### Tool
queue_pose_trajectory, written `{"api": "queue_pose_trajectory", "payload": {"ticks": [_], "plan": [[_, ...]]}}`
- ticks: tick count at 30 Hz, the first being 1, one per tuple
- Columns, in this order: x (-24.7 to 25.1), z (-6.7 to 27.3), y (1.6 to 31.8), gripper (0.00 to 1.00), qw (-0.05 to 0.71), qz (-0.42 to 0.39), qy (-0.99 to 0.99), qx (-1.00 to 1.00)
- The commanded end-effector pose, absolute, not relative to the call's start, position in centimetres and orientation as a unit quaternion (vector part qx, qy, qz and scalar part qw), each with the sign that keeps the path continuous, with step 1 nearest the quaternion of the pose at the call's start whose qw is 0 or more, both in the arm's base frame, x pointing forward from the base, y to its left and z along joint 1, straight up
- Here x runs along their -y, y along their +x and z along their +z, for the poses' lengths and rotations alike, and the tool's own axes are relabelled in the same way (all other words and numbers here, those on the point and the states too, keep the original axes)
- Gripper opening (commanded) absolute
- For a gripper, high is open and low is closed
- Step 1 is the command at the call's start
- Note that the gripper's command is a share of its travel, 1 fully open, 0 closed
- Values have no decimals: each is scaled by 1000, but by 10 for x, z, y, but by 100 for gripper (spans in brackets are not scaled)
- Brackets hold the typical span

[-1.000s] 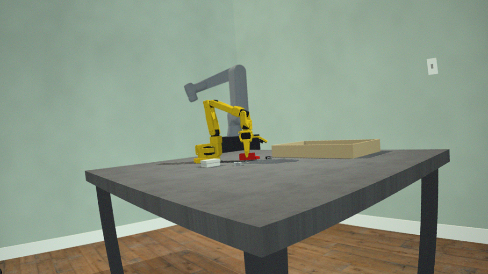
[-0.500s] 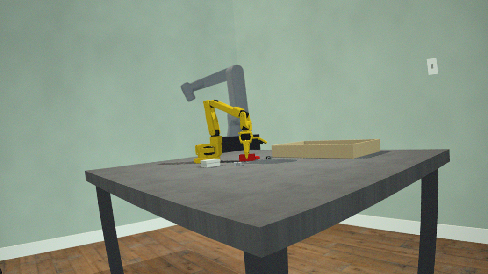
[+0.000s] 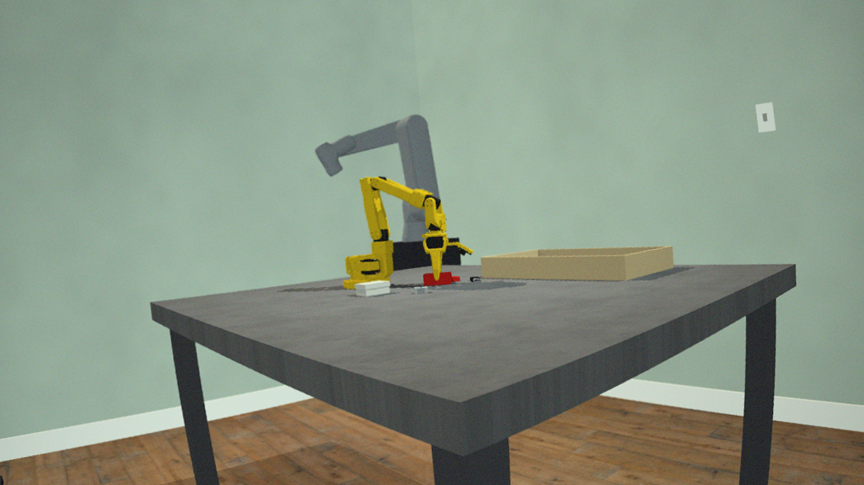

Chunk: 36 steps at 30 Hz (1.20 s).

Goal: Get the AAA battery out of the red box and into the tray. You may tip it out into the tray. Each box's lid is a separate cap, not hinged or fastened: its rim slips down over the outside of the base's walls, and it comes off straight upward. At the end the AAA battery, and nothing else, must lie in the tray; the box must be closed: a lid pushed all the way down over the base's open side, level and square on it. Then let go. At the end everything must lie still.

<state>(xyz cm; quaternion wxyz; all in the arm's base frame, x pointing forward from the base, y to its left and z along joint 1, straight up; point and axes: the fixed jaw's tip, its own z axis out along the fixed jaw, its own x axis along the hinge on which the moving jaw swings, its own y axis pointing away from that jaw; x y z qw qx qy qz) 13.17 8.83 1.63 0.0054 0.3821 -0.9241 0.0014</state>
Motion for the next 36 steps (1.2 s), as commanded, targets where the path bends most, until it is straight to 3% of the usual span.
{"api": "queue_pose_trajectory", "payload": {"ticks": [1, 36], "plan": [[-88, 17, 133, 21, 0, 0, 383, 924], [-88, 17, 133, 23, 0, 0, 383, 924]]}}
